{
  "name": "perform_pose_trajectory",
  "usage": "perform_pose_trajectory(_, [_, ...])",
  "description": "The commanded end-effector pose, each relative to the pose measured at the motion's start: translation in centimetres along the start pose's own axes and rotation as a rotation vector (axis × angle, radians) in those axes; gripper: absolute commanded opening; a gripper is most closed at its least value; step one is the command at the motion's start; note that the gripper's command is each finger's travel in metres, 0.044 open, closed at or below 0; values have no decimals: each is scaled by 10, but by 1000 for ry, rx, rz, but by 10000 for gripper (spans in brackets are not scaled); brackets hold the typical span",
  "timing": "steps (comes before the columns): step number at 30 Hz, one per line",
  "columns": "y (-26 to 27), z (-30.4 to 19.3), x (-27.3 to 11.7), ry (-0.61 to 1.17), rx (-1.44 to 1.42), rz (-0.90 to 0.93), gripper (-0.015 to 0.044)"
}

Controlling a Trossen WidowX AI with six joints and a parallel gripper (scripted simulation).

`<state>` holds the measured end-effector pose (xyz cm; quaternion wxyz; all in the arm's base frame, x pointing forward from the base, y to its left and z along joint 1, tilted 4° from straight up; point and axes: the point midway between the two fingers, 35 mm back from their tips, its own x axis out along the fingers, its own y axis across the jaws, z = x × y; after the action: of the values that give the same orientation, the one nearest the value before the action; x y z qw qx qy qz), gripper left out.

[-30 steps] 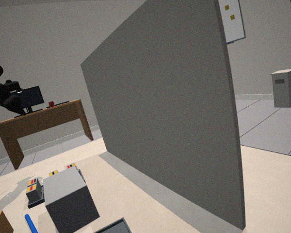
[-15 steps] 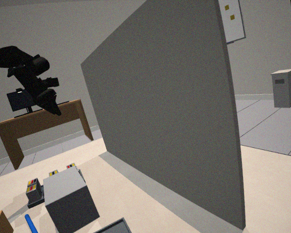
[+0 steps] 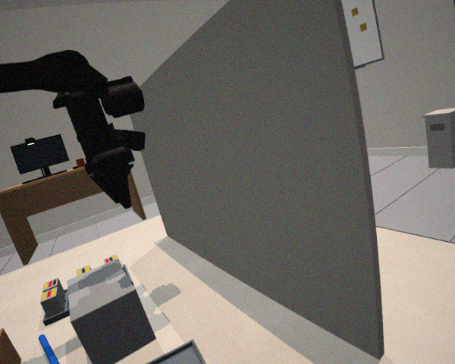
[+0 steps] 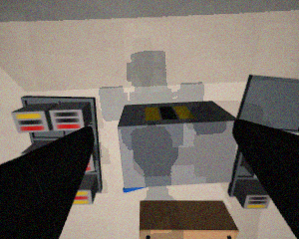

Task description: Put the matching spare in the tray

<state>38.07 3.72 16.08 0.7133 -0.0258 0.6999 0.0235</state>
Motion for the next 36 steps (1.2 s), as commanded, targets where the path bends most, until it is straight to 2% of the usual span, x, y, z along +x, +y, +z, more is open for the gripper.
perform_pose_trajectory(1, [-33, -6, 10, 64, 5, 19, 440])
perform_pose_trajectory(21, [-30, -6, 10, 64, -12, 20, 440])
perform_pose_trajectory(28, [68, -32, 28, 51, -605, 43, 440])
perform_pose_trajectory(36, [163, -96, 51, 35, -1313, 74, 440])
